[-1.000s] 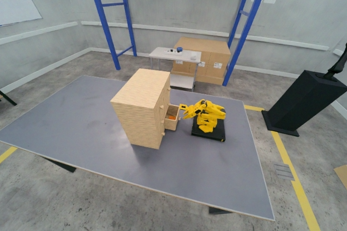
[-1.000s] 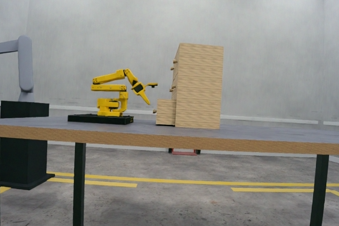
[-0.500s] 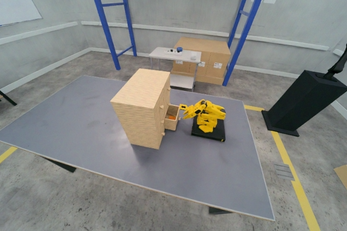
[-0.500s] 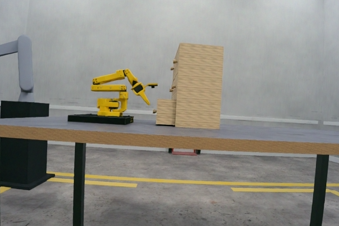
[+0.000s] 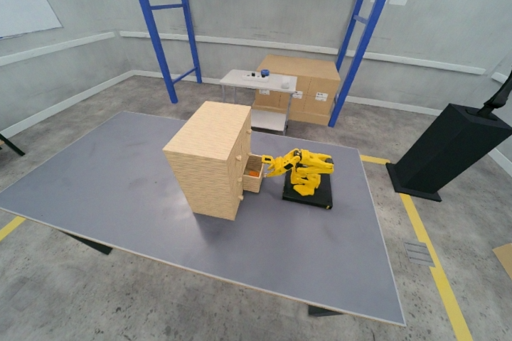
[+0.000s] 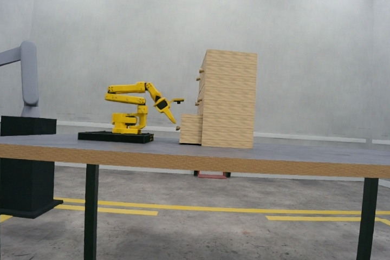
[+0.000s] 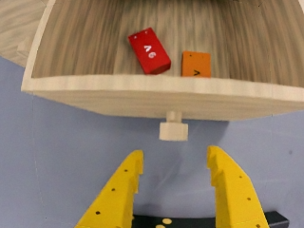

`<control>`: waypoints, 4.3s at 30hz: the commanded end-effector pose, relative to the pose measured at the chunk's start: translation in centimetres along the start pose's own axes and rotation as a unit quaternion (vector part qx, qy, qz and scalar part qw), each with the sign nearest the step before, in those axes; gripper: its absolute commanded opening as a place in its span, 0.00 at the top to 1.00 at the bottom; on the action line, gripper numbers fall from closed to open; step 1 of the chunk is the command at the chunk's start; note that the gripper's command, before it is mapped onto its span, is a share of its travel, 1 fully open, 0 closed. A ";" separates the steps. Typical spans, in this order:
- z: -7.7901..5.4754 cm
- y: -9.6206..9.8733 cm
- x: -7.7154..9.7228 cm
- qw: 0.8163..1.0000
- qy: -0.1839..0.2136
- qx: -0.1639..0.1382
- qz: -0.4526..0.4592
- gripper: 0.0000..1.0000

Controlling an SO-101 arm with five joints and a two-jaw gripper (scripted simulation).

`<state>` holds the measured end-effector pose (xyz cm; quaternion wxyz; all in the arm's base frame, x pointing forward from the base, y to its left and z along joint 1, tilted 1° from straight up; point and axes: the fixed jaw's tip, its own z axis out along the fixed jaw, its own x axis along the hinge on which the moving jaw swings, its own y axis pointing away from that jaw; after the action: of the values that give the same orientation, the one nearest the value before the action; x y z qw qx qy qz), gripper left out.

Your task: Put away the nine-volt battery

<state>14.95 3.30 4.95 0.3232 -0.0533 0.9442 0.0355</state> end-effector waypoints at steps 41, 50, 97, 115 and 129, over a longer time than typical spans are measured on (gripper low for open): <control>2.4 -0.2 0.3 1.000 0.007 0.003 -0.003 0.79; 2.5 -0.3 0.5 1.000 0.006 0.005 0.000 0.79; 2.5 -0.4 0.5 1.000 0.006 0.006 0.002 0.79; 2.5 -0.4 0.4 1.000 0.006 0.006 0.001 0.79; 2.4 -0.4 0.3 1.000 0.006 0.006 0.001 0.79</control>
<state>16.11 3.31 2.64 0.3152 -0.0510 0.9471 0.0320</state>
